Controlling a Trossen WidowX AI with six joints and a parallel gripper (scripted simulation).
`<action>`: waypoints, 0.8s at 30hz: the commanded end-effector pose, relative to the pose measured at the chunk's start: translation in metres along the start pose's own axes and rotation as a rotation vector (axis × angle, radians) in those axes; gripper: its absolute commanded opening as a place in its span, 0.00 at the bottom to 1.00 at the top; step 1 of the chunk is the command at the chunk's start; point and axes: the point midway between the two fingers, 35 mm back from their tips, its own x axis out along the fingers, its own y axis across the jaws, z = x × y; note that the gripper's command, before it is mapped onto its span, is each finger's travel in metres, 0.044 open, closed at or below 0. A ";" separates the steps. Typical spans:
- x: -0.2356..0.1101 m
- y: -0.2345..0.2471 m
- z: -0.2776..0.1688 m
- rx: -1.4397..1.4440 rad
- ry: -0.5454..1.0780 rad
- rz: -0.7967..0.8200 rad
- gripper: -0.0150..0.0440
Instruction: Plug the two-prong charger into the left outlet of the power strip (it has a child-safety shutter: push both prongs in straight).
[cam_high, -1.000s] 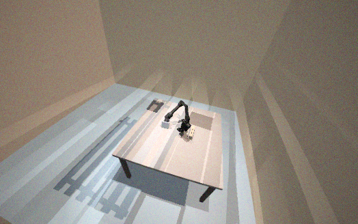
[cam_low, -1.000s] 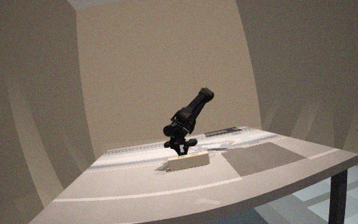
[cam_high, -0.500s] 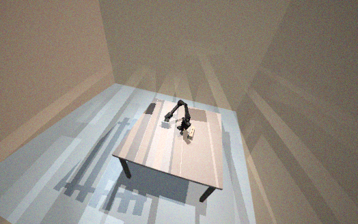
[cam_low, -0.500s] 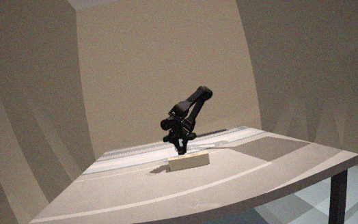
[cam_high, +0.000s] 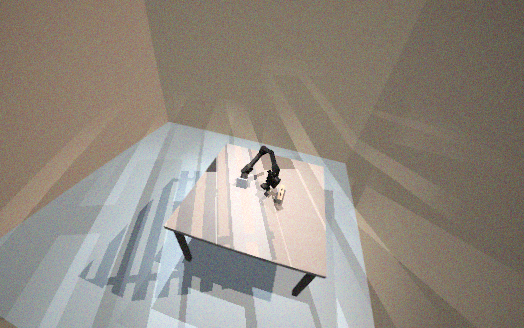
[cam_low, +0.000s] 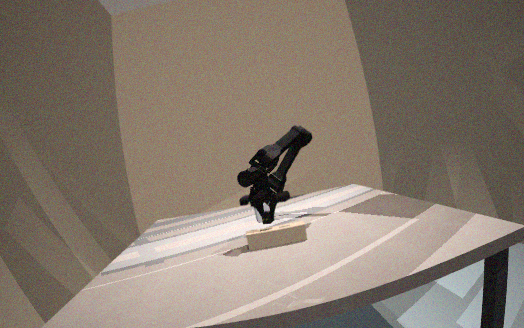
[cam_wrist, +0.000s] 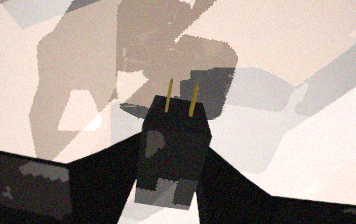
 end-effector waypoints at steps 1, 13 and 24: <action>0.004 0.007 0.001 -0.060 -0.006 -0.001 0.25; 0.019 0.026 0.003 -0.232 -0.008 -0.013 0.25; 0.031 0.042 0.002 -0.364 -0.007 -0.018 0.25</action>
